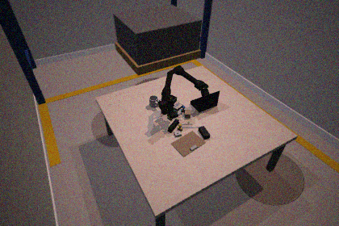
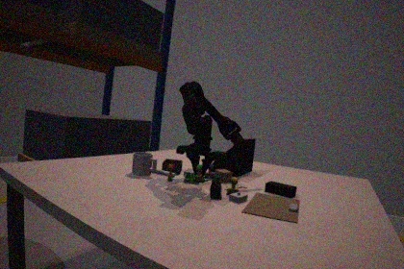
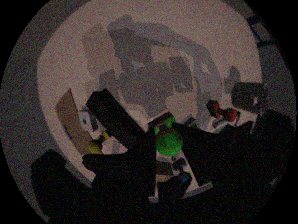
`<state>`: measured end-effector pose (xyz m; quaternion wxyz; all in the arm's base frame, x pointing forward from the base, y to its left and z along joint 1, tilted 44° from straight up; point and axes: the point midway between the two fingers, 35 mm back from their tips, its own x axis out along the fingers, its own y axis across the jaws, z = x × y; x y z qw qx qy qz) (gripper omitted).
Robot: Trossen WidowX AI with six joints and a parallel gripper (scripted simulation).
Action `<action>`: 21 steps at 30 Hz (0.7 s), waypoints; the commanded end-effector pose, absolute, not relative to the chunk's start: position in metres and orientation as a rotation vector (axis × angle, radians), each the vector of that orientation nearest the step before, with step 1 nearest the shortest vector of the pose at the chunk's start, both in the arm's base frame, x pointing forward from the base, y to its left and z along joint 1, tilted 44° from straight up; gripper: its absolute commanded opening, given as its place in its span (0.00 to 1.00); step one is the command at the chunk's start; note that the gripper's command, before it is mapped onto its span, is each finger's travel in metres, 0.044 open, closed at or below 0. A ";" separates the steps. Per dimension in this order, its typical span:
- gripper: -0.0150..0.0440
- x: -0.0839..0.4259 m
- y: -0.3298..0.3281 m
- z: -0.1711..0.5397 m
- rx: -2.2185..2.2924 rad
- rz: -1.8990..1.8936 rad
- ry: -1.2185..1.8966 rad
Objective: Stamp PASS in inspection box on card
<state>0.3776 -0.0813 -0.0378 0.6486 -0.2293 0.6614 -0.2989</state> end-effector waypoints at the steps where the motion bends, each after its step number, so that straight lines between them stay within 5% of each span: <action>1: 0.25 0.380 -0.078 -0.034 -0.511 -0.677 1.495; 21: 0.25 0.381 -0.071 -0.027 -0.511 -0.677 1.495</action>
